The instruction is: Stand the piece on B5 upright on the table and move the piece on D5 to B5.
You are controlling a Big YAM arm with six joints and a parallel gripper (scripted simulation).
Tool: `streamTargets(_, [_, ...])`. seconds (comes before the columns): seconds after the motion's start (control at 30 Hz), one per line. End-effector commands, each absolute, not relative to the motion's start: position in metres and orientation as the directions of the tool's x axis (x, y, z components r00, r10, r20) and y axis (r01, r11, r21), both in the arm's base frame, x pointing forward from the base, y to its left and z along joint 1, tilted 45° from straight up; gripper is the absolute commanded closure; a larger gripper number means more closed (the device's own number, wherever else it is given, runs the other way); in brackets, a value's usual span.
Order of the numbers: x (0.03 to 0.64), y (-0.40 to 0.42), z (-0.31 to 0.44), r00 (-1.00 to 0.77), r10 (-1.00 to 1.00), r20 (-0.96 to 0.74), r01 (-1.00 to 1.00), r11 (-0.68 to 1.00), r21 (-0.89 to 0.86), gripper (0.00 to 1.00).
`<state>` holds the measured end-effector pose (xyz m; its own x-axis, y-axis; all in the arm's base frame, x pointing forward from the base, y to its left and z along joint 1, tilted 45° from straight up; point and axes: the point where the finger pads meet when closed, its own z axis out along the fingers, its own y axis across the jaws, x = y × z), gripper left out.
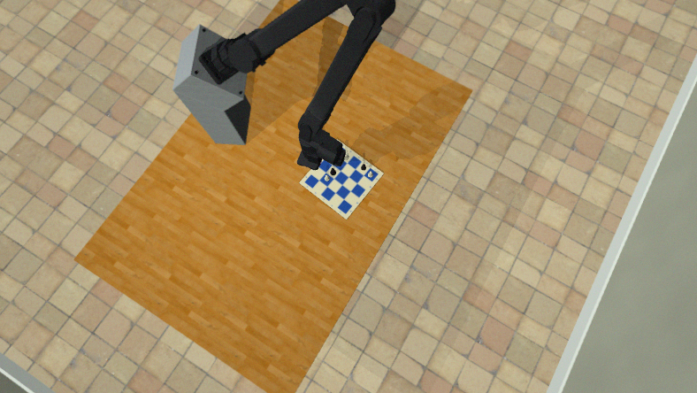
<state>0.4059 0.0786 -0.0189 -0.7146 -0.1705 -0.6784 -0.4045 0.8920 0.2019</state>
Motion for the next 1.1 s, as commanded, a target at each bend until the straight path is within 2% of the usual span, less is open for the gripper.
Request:
streamTargets(0.0, [0.400,0.078,-0.022,-0.716,-0.186,-0.673,-0.414,0.889,0.196,1.00])
streamTargets(0.17, [0.420,0.096,0.000,-0.714,-0.157,-0.683,-0.398,0.893,0.211,1.00])
streamTargets(0.23, [0.444,0.129,0.030,-0.733,-0.116,-0.671,-0.363,0.900,0.242,1.00])
streamTargets(0.57, [0.474,0.236,0.137,-0.759,0.015,-0.651,-0.271,0.901,0.338,1.00])
streamTargets(0.6, [0.474,0.237,0.138,-0.759,0.016,-0.651,-0.271,0.901,0.339,1.00])
streamTargets(0.63, [0.468,0.229,0.107,-0.795,0.009,-0.607,-0.242,0.912,0.331,1.00])
streamTargets(0.87, [0.470,0.223,0.107,-0.795,0.018,-0.607,-0.233,0.914,0.332,1.00])
streamTargets(0.97, [0.474,0.238,0.139,-0.755,0.018,-0.656,-0.275,0.898,0.342,1.00])
streamTargets(1.07, [0.476,0.231,0.117,-0.778,0.019,-0.628,-0.250,0.908,0.337,1.00])
